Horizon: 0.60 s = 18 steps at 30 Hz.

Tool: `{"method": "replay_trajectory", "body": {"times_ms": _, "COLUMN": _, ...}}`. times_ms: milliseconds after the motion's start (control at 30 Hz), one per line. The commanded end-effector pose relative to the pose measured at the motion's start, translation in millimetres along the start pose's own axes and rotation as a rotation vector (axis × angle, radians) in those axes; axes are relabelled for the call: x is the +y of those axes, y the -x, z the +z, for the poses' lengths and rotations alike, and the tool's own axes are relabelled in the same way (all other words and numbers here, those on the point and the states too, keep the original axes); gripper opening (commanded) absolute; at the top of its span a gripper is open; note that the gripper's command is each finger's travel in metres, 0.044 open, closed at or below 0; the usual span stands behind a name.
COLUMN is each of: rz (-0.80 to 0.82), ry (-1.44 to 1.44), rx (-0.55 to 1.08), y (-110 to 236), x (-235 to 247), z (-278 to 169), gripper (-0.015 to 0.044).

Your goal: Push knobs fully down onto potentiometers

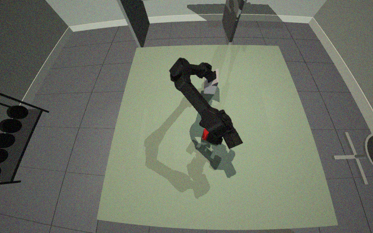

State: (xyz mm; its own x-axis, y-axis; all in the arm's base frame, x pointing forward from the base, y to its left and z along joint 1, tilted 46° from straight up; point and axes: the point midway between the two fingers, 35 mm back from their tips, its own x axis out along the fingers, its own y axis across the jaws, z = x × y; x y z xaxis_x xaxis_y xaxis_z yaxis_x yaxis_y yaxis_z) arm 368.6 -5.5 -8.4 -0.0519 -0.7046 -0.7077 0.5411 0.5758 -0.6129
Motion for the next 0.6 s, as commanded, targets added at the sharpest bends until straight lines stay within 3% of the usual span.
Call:
{"method": "replay_trajectory", "body": {"times_ms": 0, "rz": -0.005, "ry": 0.001, "rx": -0.003, "y": -3.8, "x": -1.0, "z": 0.6, "gripper": 0.0000}}
{"method": "replay_trajectory", "body": {"times_ms": 567, "rz": -0.005, "ry": 0.001, "rx": -0.003, "y": -8.8, "x": -1.0, "z": 0.6, "gripper": 0.0000}}
